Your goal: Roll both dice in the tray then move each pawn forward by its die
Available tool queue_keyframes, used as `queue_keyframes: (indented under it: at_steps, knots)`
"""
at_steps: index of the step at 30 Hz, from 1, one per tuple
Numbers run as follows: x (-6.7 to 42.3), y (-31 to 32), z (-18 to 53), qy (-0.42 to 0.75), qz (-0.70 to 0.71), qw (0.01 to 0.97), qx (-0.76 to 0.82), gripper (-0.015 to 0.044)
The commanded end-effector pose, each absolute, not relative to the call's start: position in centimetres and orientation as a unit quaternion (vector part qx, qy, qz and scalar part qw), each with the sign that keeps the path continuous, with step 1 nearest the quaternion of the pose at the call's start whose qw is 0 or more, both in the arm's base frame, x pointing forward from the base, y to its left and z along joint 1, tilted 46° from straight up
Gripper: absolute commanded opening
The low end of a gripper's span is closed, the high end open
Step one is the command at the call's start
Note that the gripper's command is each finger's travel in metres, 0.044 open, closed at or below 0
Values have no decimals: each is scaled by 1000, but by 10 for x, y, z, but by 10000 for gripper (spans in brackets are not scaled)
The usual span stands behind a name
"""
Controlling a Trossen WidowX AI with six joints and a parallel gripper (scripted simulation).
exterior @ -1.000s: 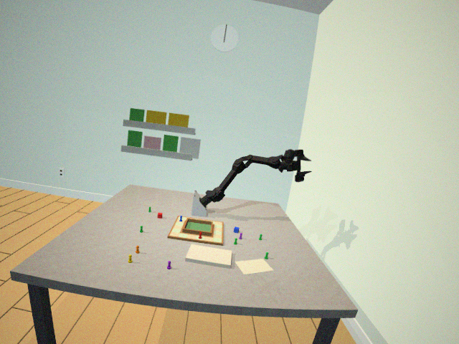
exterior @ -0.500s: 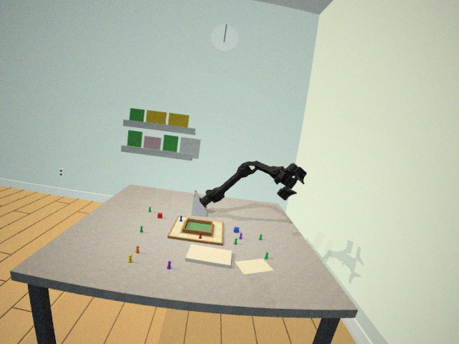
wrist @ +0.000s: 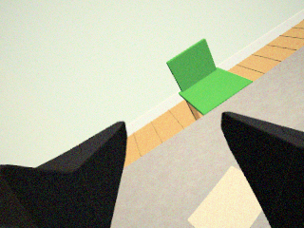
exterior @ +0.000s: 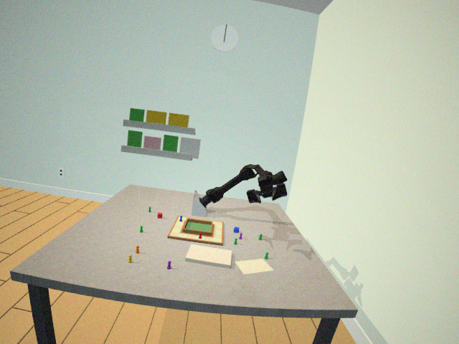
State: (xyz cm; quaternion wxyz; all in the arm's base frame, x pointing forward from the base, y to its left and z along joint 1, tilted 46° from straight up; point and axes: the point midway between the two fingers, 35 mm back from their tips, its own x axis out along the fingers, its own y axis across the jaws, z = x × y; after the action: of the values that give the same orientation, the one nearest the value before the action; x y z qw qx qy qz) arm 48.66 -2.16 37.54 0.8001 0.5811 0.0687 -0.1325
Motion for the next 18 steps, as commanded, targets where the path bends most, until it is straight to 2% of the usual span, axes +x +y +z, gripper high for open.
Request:
queue_keyframes:
  at_steps: [1, 9, 18]
  knots:
    - [500, -60, 313, 134, -188, 829, 509, 275]
    - [496, -127, 223, 251, -246, 851, 391, 275]
    - [458, -189, 120, 409, -249, 833, 278, 275]
